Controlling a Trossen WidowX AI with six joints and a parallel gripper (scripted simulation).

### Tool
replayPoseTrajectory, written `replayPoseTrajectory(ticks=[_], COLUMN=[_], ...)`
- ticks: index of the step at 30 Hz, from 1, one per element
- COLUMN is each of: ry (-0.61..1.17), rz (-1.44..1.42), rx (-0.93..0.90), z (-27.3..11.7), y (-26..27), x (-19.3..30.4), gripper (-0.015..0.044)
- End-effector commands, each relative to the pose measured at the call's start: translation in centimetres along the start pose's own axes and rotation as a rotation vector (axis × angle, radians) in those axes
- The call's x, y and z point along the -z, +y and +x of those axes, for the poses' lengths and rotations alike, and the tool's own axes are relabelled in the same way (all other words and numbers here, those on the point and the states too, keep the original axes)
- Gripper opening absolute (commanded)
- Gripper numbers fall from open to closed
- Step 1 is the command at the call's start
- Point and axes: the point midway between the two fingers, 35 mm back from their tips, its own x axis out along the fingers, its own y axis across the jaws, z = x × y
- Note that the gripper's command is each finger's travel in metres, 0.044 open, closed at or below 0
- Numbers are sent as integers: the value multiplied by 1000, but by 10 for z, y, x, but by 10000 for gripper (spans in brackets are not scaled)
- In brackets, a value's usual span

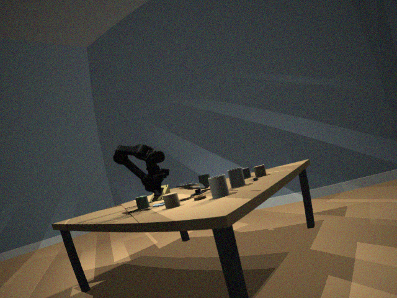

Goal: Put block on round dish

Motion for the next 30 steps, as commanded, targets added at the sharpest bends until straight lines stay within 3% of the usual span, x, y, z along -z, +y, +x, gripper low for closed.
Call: replayPoseTrajectory(ticks=[1,25,30], ry=[0,3,7], rz=[-2,-2,5], rx=[-1,1,5], z=[13,52,48], y=[2,3,1], x=[1,2,3], gripper=[0,0,131])
